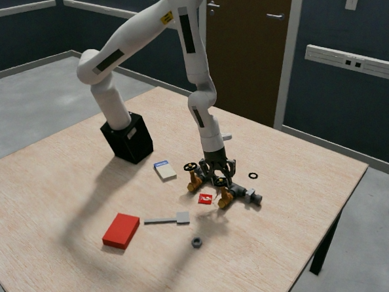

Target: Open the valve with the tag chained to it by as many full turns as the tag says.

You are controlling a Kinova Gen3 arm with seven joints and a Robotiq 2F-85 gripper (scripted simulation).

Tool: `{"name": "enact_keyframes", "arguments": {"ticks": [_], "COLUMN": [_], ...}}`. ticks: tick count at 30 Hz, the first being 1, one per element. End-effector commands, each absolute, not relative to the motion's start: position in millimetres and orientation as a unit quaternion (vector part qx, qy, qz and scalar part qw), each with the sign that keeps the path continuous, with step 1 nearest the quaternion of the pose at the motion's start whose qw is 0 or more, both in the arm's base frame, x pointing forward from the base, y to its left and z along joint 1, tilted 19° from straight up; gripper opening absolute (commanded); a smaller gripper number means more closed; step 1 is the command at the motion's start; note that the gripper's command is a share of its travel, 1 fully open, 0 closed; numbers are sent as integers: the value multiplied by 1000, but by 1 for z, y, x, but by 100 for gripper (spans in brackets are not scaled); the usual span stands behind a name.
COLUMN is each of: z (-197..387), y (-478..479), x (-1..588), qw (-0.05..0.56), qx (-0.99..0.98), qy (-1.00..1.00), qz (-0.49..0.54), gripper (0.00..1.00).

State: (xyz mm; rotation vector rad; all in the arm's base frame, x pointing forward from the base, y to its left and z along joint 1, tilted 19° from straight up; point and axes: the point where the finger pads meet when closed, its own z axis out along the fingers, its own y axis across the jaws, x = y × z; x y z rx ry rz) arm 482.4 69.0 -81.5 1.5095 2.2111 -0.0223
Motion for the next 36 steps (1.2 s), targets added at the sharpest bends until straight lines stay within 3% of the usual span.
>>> {"name": "enact_keyframes", "arguments": {"ticks": [1,16,36], "z": [-81,-81,-81], "y": [69,69,69], "x": [483,483,483], "qw": [230,207,137], "qx": [538,170,-291], "qy": [811,958,928], "qz": [-10,-101,-185], "gripper": [59,59,59]}}
